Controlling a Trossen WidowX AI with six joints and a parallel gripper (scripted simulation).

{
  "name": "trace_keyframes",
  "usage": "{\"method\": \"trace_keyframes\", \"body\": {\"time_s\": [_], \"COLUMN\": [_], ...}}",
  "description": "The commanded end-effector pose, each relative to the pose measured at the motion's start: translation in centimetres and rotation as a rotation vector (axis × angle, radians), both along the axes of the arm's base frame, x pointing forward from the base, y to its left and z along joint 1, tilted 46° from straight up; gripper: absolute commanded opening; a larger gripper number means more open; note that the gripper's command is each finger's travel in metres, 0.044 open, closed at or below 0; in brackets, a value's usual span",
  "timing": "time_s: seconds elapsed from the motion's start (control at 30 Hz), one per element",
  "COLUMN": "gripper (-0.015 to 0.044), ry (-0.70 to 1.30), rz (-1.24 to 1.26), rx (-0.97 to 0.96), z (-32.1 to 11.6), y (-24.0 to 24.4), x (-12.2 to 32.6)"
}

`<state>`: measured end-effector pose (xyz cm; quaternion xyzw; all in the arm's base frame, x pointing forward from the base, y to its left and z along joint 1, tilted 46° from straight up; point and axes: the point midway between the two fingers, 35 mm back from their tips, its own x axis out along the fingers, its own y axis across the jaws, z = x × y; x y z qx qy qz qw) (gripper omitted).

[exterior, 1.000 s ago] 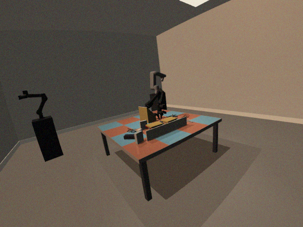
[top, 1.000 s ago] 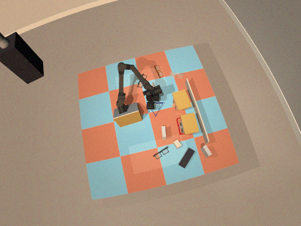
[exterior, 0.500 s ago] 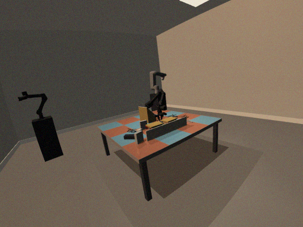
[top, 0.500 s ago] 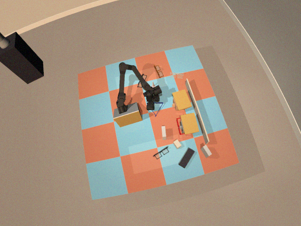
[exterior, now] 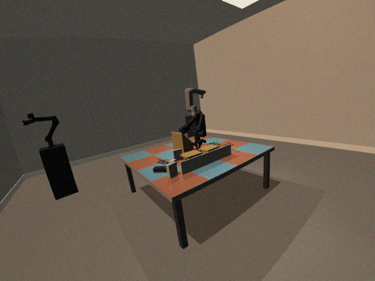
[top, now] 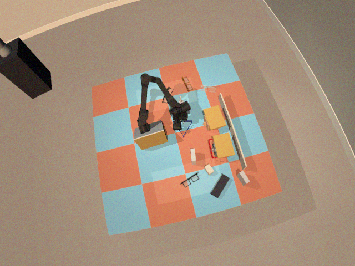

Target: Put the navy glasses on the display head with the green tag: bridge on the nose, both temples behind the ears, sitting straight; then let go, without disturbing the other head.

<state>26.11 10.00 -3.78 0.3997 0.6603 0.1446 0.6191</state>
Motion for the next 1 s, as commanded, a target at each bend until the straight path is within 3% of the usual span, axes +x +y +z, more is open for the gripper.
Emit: {"method": "trace_keyframes", "body": {"time_s": [0.0,0.3,0.6,0.97], "gripper": [0.006,0.0,0.0,0.0], "ry": [0.0,0.0,0.0,0.001], "rz": [0.001,0.001,0.0,-0.001], "rx": [0.0,0.0,-0.002,-0.01], "z": [0.0,0.0,0.3,3.8], "y": [0.0,0.0,-0.4,-4.7], "x": [0.0,0.0,0.1,0.1]}}
